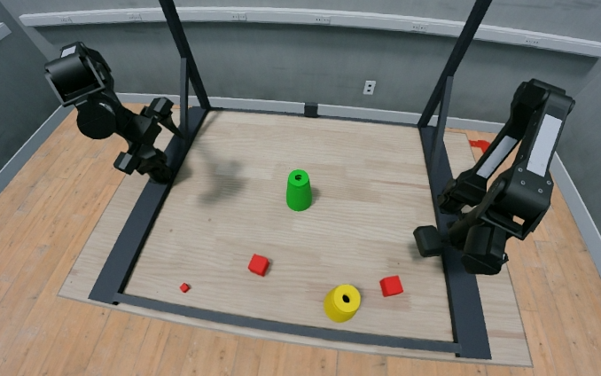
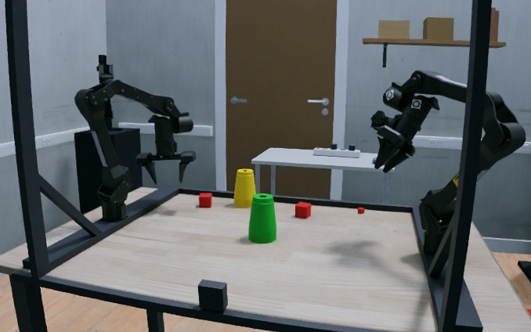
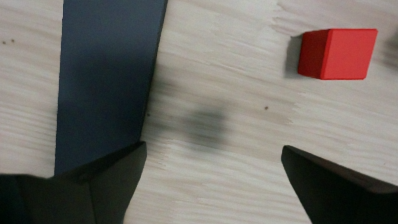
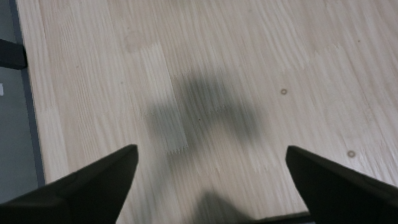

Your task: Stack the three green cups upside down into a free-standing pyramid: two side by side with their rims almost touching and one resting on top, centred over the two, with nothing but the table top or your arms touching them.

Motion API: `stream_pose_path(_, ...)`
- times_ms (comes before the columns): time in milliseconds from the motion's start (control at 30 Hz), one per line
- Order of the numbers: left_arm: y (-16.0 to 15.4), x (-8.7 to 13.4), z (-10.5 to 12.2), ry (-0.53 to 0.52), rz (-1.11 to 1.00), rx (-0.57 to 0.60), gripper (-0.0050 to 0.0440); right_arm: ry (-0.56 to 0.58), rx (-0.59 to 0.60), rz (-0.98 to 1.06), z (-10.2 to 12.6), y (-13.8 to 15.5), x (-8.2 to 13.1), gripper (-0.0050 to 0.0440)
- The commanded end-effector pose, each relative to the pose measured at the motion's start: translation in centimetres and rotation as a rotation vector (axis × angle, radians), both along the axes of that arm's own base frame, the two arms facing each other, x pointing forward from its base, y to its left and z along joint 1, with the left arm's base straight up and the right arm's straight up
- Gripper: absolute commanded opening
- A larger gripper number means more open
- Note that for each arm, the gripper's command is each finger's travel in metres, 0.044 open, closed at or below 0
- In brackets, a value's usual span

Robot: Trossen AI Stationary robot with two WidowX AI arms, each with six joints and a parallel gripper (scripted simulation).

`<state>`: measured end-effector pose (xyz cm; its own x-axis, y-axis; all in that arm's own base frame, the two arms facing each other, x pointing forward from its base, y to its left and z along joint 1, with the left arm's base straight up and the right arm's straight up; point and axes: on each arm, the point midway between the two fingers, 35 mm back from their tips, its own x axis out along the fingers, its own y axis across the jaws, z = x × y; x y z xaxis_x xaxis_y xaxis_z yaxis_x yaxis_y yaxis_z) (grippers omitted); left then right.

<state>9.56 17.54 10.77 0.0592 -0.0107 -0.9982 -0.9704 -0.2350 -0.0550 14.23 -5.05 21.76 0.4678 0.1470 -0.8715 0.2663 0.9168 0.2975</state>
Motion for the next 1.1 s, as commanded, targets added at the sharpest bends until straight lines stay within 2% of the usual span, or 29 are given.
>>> stream_pose_path(0, 0.3, 0.1, 0.5, -0.010, -0.001, 0.021, 0.0400, -0.015, -0.014, 0.001, 0.5, 0.0, 0.1, 0.0400)
stream_pose_path(133, 0.2, 0.3, 0.6, -0.012, -0.007, 0.026, 0.0400, -0.022, -0.026, 0.002, 0.7, -0.1, 0.1, 0.0400)
stream_pose_path(233, 0.0, 1.2, 1.1, -0.022, -0.047, 0.048, 0.0400, -0.042, -0.061, 0.013, 1.2, -0.2, 0.5, 0.0400)
stream_pose_path(367, -1.0, 3.6, 1.7, -0.037, -0.167, 0.078, 0.0400, -0.079, -0.117, 0.036, 2.1, -0.2, 1.2, 0.0400)
stream_pose_path(533, -3.1, 7.8, 2.4, -0.055, -0.383, 0.110, 0.0400, -0.151, -0.201, 0.068, 3.7, -0.1, 2.4, 0.0400)
stream_pose_path(600, -3.1, 7.8, 2.4, -0.055, -0.383, 0.110, 0.0400, -0.151, -0.201, 0.068, 3.7, -0.1, 2.4, 0.0400)
stream_pose_path(1067, -10.0, 21.1, 5.6, -0.144, -1.077, 0.260, 0.0400, -0.445, -0.367, 0.136, 10.2, 1.9, 5.6, 0.0400)
